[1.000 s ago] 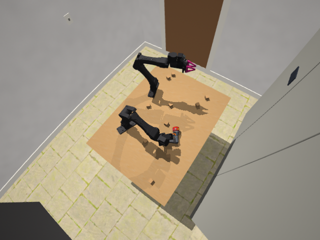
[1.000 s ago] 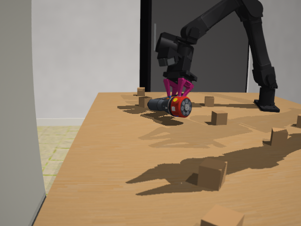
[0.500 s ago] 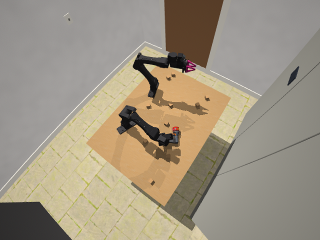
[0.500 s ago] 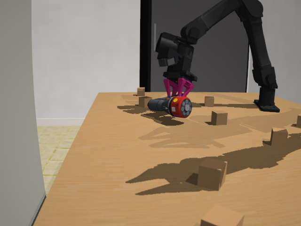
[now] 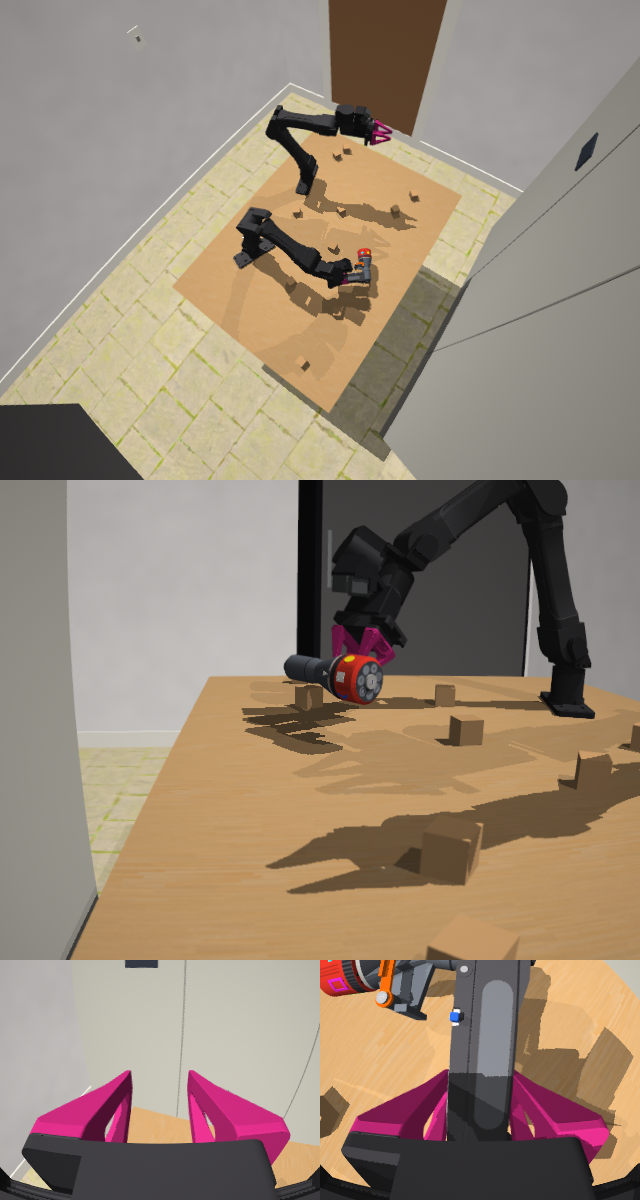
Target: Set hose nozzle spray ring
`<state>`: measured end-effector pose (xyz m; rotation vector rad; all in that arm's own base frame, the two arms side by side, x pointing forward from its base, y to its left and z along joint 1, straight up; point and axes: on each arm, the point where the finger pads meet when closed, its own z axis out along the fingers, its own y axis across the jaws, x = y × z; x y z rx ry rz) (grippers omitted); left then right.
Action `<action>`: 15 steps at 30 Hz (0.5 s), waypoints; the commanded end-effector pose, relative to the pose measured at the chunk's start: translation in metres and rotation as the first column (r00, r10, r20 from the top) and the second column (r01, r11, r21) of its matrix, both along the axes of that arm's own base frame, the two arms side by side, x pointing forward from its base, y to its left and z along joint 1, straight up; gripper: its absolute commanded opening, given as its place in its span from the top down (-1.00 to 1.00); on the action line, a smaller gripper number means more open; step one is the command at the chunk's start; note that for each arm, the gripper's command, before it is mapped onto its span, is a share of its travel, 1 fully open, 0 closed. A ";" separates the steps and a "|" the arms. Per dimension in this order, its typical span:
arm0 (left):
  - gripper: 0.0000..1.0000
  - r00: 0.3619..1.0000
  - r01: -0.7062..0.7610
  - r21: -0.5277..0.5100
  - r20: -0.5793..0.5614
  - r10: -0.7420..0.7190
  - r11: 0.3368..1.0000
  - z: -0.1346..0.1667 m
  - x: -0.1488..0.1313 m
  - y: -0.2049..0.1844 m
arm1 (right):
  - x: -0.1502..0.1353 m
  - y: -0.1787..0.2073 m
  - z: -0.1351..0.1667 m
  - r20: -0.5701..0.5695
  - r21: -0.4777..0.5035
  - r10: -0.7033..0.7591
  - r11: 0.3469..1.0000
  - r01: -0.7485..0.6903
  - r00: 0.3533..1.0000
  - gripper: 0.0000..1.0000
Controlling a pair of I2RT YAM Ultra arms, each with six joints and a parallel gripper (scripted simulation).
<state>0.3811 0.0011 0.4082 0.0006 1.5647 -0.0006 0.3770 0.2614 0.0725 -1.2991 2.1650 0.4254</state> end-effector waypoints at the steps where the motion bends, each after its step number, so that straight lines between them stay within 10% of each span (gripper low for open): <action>1: 0.25 0.998 -0.001 -0.006 0.055 0.002 1.000 0.024 0.000 0.000 | 0.008 0.024 -0.013 0.064 0.070 -0.019 0.997 0.015 0.998 0.29; 15: 0.25 0.998 -0.001 -0.006 0.055 0.002 1.000 0.024 0.000 0.000 | 0.012 0.089 0.022 0.316 0.329 -0.083 0.944 -0.027 0.945 0.29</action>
